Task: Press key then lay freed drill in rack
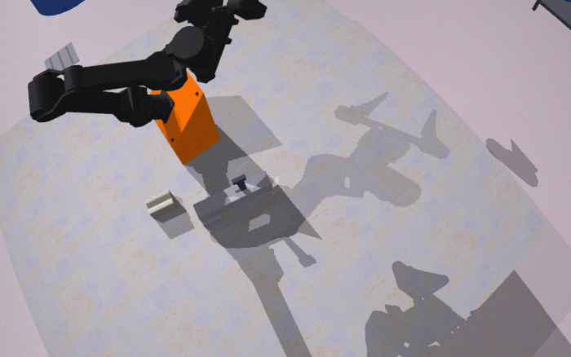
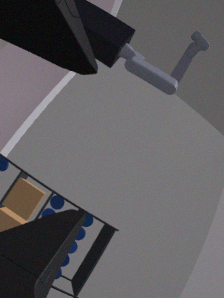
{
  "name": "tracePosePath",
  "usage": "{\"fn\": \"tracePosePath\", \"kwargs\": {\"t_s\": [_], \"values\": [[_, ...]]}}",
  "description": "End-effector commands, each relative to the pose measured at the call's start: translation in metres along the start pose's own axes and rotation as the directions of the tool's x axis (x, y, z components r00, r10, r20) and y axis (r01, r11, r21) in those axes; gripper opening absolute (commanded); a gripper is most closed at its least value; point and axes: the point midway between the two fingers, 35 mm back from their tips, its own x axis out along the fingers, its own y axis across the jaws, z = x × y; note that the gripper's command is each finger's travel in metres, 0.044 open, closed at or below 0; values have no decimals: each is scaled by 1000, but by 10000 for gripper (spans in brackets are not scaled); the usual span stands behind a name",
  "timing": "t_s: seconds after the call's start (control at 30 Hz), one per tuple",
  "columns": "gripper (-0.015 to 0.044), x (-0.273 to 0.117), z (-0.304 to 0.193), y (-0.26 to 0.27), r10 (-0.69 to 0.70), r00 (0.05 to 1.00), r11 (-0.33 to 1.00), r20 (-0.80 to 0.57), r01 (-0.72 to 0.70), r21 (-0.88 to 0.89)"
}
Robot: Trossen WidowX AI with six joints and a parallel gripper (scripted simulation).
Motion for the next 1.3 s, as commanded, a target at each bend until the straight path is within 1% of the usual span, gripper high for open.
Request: {"fn": "tracePosePath", "kwargs": {"t_s": [0.0, 0.27, 0.3, 0.37, 0.47, 0.57, 0.63, 0.7, 0.8, 0.87, 0.93, 1.0, 1.1, 1.23, 1.27], "values": [[374, 0, 0, 0, 0, 1000, 1000, 0, 0, 0], [164, 0, -2, -2, -8, 1000, 1000, -10, 8, 18], [138, -2, -8, -8, -31, 999, 997, -41, 34, 69], [85, -9, -32, -26, -106, 981, 958, -161, 144, 247], [6, -29, -73, -49, -183, 911, 806, -370, 354, 474], [0, -57, -112, -61, -200, 793, 571, -575, 571, 590], [0, -80, -136, -63, -178, 693, 388, -699, 702, 597], [0, -106, -156, -61, -133, 579, 200, -805, 811, 550], [0, -148, -178, -52, -28, 389, -61, -921, 919, 390], [0, -178, -187, -42, 59, 256, -206, -965, 949, 239], [0, -208, -191, -31, 151, 123, -318, -981, 945, 69], [0, -234, -191, -22, 231, 10, -388, -973, 918, -82], [0, -272, -184, -8, 342, -151, -447, -928, 842, -302], [0, -321, -166, 7, 461, -350, -458, -815, 693, -557], [0, -328, -163, 8, 476, -380, -454, -793, 666, -591]]}}
